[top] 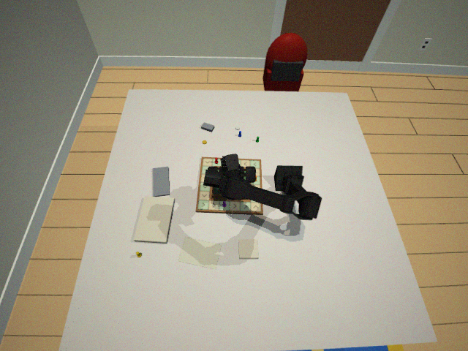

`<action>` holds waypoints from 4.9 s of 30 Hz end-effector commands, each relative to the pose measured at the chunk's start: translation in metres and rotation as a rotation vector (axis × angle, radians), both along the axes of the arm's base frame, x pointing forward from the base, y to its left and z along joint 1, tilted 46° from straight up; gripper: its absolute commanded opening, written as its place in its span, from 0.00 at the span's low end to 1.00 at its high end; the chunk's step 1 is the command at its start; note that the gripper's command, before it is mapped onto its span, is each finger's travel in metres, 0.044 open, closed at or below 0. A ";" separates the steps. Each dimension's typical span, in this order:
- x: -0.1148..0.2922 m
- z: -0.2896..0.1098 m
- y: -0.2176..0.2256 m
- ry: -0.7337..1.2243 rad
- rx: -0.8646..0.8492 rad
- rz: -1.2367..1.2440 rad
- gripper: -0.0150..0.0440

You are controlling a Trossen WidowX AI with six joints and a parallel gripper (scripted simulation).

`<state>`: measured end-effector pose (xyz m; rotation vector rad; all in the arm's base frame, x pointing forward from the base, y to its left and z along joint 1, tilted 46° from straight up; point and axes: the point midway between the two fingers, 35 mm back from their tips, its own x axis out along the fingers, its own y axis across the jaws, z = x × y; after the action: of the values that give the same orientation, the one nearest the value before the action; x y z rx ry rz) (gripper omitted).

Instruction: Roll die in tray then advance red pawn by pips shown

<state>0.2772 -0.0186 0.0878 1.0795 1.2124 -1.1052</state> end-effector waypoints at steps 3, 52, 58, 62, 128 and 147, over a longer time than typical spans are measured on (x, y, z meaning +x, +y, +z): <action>-0.002 0.007 0.000 -0.002 -0.006 -0.006 0.25; 0.046 -0.060 -0.049 -0.050 0.791 0.490 0.64; 0.078 -0.109 -0.067 -0.225 0.789 0.885 0.59; 0.079 -0.111 -0.068 -0.230 0.789 0.897 0.59; 0.082 -0.124 -0.061 -0.233 0.781 0.877 0.25; 0.081 -0.065 -0.121 -0.236 0.769 0.841 0.25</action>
<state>0.3586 -0.1384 0.0207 1.0352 1.6983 0.1542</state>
